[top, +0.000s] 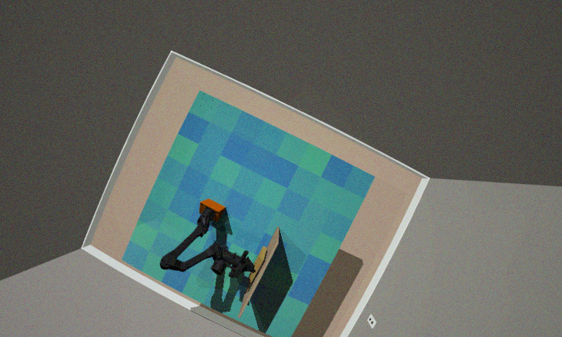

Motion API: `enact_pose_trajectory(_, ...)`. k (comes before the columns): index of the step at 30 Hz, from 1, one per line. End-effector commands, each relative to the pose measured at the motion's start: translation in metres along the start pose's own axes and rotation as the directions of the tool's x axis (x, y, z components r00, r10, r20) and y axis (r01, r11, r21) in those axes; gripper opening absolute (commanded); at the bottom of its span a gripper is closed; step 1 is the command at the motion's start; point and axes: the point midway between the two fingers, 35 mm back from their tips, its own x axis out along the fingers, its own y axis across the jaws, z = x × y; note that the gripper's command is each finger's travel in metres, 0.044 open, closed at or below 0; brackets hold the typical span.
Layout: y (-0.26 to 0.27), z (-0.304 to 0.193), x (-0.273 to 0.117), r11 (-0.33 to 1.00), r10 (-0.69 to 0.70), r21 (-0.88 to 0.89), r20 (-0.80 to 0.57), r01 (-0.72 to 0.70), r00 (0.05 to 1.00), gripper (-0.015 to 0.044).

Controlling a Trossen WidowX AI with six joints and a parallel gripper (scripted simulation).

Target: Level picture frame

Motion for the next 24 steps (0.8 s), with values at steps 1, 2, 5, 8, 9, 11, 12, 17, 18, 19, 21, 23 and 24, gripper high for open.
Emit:
enact_pose_trajectory(1, 0.0023, -0.0007, 0.0002, 1.000, 0.014, -0.006, -0.004, -0.014, 1.000, 0.0000)
enact_pose_trajectory(2, 0.0019, -0.0007, 0.0002, 1.000, 0.014, -0.006, -0.004, -0.014, 1.000, 0.0000)
enact_pose_trajectory(5, 0.0009, -0.0006, 0.0003, 1.000, 0.014, -0.006, -0.004, -0.014, 1.000, 0.0000)
enact_pose_trajectory(8, 0.0000, -0.0005, 0.0003, 1.000, 0.014, -0.006, -0.004, -0.014, 1.000, 0.0000)
enact_pose_trajectory(9, -0.0004, -0.0004, 0.0003, 1.000, 0.014, -0.006, -0.004, -0.014, 1.000, 0.0000)
enact_pose_trajectory(11, -0.0010, -0.0004, 0.0003, 1.000, 0.014, -0.006, -0.004, -0.014, 1.000, 0.0000)
enact_pose_trajectory(12, -0.0014, -0.0003, 0.0003, 1.000, 0.014, -0.006, -0.004, -0.014, 1.000, 0.0000)
enact_pose_trajectory(17, -0.0030, -0.0002, 0.0003, 1.000, 0.014, -0.006, -0.004, -0.014, 1.000, 0.0000)
enact_pose_trajectory(18, -0.0033, -0.0001, 0.0003, 1.000, 0.014, -0.006, -0.004, -0.014, 1.000, 0.0000)
enact_pose_trajectory(19, -0.0037, -0.0001, 0.0003, 1.000, 0.014, -0.006, -0.004, -0.014, 1.000, 0.0000)
enact_pose_trajectory(21, -0.0043, 0.0000, 0.0003, 1.000, 0.014, -0.006, -0.004, -0.014, 1.000, 0.0000)
enact_pose_trajectory(23, -0.0050, 0.0001, 0.0003, 1.000, 0.014, -0.006, -0.004, -0.014, 1.000, 0.0000)
enact_pose_trajectory(24, -0.0051, 0.0001, 0.0003, 1.000, 0.013, -0.006, -0.004, -0.013, 1.000, 0.0000)
